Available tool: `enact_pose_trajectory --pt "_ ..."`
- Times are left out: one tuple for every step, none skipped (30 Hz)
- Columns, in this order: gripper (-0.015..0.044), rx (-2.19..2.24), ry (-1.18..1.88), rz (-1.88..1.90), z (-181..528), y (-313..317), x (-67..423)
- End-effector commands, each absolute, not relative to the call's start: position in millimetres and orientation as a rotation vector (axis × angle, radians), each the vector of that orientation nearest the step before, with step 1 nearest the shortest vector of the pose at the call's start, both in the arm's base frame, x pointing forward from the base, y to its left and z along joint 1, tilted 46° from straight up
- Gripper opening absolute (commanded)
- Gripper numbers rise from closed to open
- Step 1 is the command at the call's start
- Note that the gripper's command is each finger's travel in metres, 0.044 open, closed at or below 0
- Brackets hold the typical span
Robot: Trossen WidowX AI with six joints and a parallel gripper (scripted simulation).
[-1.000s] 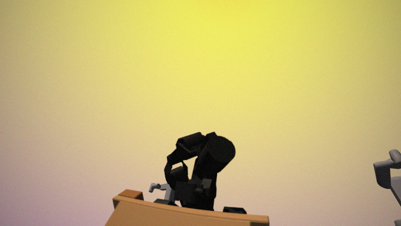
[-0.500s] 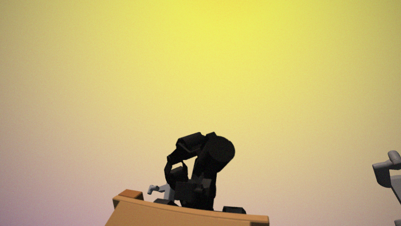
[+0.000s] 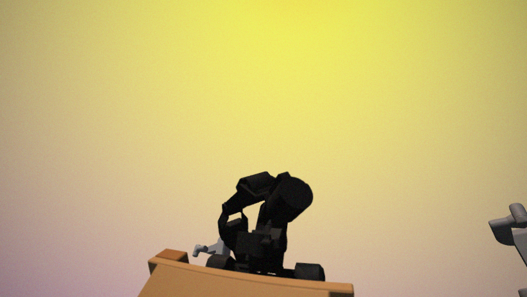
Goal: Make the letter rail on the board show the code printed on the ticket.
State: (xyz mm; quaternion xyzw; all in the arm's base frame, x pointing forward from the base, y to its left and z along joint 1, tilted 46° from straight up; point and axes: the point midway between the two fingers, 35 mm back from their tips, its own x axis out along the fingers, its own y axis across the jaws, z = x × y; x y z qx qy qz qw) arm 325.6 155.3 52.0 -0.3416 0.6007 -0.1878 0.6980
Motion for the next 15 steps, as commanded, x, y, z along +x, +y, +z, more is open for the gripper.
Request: enact_pose_trajectory --pt "0.0000 -0.758 1.340 -0.417 55.1 158.0 320.5" --pt "0.0000 -0.758 1.340 -0.417 55.6 158.4 319.7" --pt "0.0000 -0.758 1.340 -0.417 56.4 159.0 318.3" --pt "0.0000 -0.758 1.340 -0.417 56.4 159.0 318.3" --pt "0.0000 -0.758 1.340 -0.417 56.4 159.0 318.3" --pt "0.0000 -0.758 1.340 -0.417 56.4 159.0 318.3" --pt "0.0000 -0.758 1.340 -0.417 56.4 159.0 318.3" --pt "0.0026 -0.773 1.341 -0.403 56.5 159.2 319.6" --pt "0.0053 -0.808 1.348 -0.362 59.0 162.2 317.7" --pt "0.0079 -0.867 1.358 -0.292 63.2 167.1 314.5" --pt "0.0105 -0.940 1.366 -0.206 68.2 173.0 310.4" --pt "0.0131 -1.013 1.370 -0.120 73.3 178.8 306.2" --pt "0.0157 -1.087 1.369 -0.033 78.3 184.4 301.7" --pt "0.0184 -1.161 1.364 0.055 83.3 189.9 297.2" --pt "0.0210 -1.236 1.354 0.142 88.3 195.2 292.4"
